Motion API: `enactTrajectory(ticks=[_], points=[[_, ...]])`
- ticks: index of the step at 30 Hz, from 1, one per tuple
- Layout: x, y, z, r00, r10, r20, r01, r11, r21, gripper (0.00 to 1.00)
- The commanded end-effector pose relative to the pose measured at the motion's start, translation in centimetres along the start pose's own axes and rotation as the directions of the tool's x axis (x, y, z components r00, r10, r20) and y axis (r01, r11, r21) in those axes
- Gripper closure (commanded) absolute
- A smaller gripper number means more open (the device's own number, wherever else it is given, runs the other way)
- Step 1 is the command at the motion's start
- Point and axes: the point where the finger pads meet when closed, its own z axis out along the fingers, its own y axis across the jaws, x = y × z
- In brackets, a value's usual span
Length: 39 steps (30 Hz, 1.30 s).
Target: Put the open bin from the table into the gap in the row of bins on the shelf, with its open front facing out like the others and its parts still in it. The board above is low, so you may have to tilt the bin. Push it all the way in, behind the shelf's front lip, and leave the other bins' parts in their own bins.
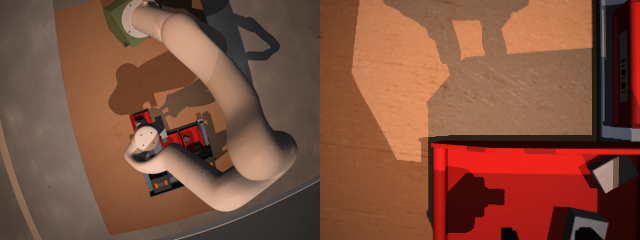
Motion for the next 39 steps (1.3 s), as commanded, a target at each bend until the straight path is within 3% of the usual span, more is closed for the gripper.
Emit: enactTrajectory(ticks=[1, 3, 8, 20, 25, 39], points=[[0.0, -0.2, 0.0, 1.0, -0.002, 0.002, 0.002, 1.0, -0.005, 0.66], [0.0, -0.2, 0.0, 1.0, -0.002, 0.002, 0.002, 1.0, -0.005, 0.66], [0.0, -5.5, 1.0, 1.0, -0.002, 0.002, 0.002, 1.0, -0.005, 0.66], [0.0, -5.5, 1.0, 1.0, -0.002, 0.002, 0.002, 1.0, -0.005, 0.66], [0.0, -8.4, 1.6, 1.0, -0.002, 0.002, 0.002, 1.0, -0.005, 0.66], [0.0, -8.0, 1.5, 1.0, -0.002, 0.002, 0.002, 1.0, -0.005, 0.66]])
